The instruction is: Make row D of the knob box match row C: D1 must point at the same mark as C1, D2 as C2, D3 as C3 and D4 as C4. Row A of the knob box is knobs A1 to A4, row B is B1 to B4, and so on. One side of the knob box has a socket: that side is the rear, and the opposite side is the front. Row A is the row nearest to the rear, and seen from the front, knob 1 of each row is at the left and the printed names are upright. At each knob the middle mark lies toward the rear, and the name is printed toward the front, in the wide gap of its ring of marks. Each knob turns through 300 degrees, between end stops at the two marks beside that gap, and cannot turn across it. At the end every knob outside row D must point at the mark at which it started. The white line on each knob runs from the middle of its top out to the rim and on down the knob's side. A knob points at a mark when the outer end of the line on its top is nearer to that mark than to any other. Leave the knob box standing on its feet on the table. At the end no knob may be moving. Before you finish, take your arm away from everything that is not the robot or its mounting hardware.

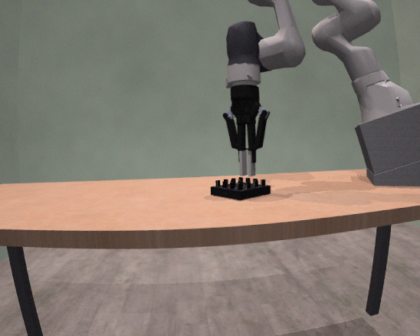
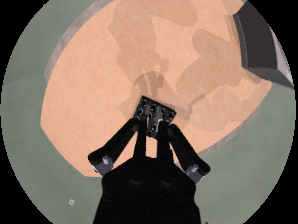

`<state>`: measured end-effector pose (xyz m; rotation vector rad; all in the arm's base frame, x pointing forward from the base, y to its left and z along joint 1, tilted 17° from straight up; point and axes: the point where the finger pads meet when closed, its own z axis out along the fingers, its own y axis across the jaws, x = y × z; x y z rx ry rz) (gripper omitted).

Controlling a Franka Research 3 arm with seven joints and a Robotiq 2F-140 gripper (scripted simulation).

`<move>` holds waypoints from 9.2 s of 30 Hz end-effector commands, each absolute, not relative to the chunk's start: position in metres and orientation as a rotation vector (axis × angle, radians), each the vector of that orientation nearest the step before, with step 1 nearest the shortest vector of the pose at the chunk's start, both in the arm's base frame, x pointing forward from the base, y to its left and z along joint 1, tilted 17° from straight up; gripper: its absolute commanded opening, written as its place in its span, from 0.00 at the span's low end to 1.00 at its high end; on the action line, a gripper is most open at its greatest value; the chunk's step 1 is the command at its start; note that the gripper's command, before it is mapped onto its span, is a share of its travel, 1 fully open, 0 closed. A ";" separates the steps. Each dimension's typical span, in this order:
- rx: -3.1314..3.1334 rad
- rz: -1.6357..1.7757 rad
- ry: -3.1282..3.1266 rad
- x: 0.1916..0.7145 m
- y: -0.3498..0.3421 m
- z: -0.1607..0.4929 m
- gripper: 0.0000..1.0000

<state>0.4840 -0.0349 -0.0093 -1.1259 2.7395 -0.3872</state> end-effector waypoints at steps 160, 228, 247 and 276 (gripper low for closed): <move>-2.192 -0.462 2.145 0.486 -0.037 -0.023 0.05; -2.407 -0.470 1.944 0.483 -0.035 -0.010 0.12; -2.407 -0.470 1.944 0.477 -0.030 0.013 0.12; -2.407 -0.471 1.944 0.459 -0.017 0.087 1.00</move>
